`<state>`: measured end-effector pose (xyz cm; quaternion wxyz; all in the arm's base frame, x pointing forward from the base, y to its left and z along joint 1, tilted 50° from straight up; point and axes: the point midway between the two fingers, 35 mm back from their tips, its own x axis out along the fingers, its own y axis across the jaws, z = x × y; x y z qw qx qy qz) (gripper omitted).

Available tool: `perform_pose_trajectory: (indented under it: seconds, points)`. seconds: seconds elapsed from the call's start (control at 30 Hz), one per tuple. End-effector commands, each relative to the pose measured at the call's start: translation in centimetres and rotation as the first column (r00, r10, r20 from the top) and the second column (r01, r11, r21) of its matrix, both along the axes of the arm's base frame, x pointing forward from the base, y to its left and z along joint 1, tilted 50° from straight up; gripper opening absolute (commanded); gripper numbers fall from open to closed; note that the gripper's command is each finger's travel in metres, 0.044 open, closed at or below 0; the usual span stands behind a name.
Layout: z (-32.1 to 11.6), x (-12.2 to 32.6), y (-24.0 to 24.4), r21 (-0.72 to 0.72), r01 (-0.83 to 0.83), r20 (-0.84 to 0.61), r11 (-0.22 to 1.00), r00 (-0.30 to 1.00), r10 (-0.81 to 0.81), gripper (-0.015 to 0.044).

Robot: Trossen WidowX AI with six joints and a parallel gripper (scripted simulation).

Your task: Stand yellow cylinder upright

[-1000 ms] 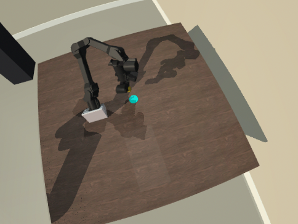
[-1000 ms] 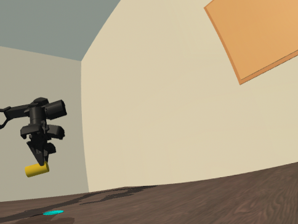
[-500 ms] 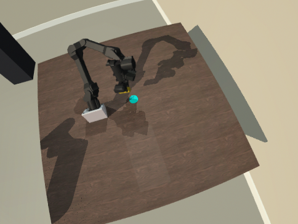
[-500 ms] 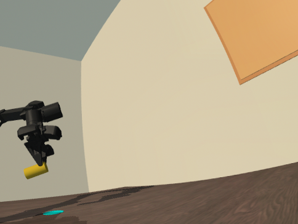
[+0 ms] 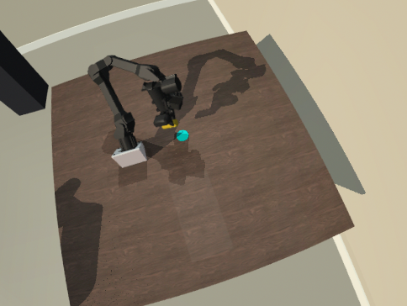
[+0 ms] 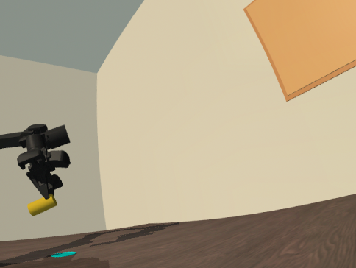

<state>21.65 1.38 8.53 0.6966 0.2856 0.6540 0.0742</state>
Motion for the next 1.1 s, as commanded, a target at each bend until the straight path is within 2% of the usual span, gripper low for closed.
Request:
perform_pose_trajectory:
  seconds: [0.0,1.07]
  points:
    - [-0.06,-0.14,-0.05,-0.023,0.022,0.016,0.999,1.000,-0.021,0.0105]
    - [-0.24,-0.75,0.01,-0.108,0.150,0.155,0.983,0.979,-0.133,0.0105]
